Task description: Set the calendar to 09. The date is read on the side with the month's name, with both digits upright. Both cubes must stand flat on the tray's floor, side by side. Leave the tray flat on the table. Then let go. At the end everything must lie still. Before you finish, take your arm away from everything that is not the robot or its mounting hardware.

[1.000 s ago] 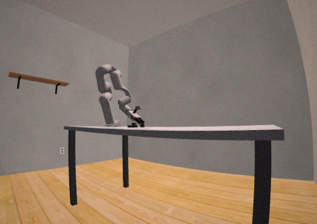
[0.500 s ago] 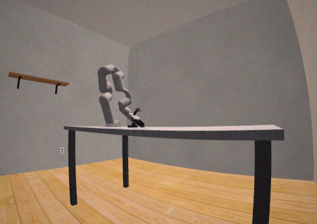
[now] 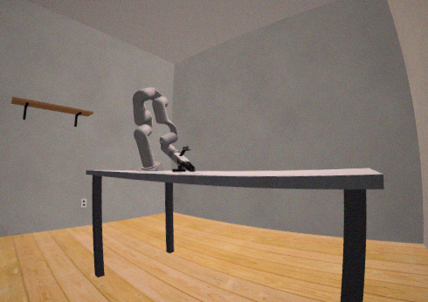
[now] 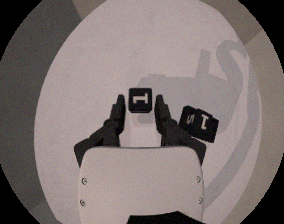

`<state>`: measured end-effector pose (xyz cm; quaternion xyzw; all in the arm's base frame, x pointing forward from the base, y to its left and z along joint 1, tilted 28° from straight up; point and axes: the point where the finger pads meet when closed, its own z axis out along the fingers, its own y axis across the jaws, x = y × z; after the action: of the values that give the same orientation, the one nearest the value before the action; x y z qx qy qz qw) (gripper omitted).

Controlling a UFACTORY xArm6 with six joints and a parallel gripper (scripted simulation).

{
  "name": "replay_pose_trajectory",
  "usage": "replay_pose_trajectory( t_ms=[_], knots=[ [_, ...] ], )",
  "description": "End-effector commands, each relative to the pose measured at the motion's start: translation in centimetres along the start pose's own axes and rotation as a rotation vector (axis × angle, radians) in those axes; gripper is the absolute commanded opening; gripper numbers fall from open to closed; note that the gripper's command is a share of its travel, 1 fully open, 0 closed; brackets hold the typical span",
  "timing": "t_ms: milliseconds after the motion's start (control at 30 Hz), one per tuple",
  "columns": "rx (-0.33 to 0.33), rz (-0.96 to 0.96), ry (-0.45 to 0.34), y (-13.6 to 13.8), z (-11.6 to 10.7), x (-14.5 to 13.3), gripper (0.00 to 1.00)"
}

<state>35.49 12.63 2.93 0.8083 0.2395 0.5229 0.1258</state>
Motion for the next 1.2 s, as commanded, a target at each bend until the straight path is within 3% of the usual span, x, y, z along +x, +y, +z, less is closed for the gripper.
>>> replay_pose_trajectory(
  t_ms=[0, 1000, 1033, 1167],
  knots=[
    [0.000, 0.001, 0.002, -0.01, 0.03, 0.09, 0.47],
    [0.000, 0.001, 0.002, -0.01, 0.03, 0.09, 0.47],
    [0.000, 0.001, 0.002, -0.01, 0.03, 0.09, 0.27],
    [0.000, 0.001, 0.002, -0.01, 0.03, 0.09, 0.27]
  ],
)
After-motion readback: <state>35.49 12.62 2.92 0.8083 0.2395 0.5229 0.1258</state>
